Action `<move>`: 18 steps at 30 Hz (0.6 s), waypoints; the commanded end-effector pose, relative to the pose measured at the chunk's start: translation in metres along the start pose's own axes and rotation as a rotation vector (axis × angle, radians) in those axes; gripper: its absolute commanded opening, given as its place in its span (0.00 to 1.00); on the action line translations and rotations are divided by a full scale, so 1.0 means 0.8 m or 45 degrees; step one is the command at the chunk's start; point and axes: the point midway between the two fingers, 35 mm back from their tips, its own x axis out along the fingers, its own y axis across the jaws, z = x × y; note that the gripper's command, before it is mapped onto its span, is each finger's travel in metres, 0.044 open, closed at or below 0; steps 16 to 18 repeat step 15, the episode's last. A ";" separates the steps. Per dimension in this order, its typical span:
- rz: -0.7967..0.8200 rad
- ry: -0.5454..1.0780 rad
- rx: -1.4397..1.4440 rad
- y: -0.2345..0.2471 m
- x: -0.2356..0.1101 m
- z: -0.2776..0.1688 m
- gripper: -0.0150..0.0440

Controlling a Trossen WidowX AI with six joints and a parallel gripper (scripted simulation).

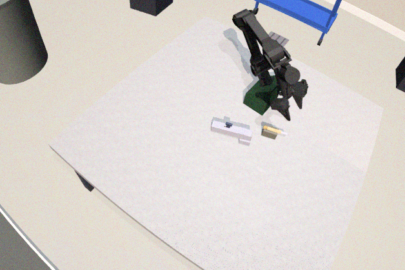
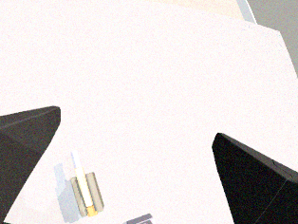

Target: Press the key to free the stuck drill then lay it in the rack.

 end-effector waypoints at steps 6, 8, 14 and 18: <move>-0.133 -0.549 0.219 -0.046 -0.160 0.039 1.00; -0.161 -0.672 0.254 -0.051 -0.201 0.040 1.00; -0.245 -1.040 0.322 -0.053 -0.324 0.025 1.00; -0.259 -1.100 0.328 -0.050 -0.345 0.021 1.00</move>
